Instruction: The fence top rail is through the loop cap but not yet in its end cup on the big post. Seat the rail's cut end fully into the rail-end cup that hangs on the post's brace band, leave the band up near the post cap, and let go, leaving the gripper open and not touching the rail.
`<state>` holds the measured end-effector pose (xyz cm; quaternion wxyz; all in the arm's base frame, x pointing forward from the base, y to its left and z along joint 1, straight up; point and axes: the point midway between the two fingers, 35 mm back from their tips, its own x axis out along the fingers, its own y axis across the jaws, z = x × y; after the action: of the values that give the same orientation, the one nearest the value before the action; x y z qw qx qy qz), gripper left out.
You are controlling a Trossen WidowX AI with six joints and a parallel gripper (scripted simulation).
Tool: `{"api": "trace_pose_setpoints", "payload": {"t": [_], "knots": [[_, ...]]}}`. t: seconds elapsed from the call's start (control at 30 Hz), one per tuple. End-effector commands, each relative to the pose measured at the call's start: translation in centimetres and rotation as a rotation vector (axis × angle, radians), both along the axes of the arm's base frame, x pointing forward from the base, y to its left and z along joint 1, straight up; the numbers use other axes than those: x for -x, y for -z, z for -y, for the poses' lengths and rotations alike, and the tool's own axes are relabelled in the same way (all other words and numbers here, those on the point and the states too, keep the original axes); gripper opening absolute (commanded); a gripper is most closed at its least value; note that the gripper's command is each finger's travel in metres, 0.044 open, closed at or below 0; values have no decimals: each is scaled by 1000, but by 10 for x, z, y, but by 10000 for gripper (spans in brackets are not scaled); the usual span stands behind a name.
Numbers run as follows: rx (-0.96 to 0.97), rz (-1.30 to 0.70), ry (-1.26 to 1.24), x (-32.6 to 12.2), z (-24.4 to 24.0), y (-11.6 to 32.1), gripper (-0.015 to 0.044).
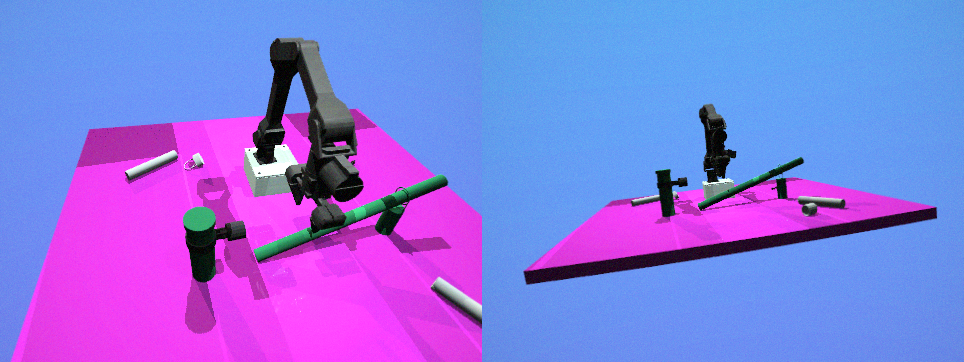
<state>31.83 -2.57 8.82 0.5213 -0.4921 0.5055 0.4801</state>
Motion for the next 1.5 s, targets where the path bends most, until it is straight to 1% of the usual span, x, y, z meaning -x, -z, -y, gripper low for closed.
{"api": "trace_pose_setpoints", "payload": {"t": [0.0,0.1,0.27,0.4,0.67,1.47], "knots": [[4,0,-16,-2,1,13,440],[4,0,-16,-2,1,34,440],[4,0,-16,-2,1,35,440],[4,-1,-16,-3,1,48,440],[4,-1,-16,-3,1,53,440],[4,-1,-15,-5,1,92,440]]}}
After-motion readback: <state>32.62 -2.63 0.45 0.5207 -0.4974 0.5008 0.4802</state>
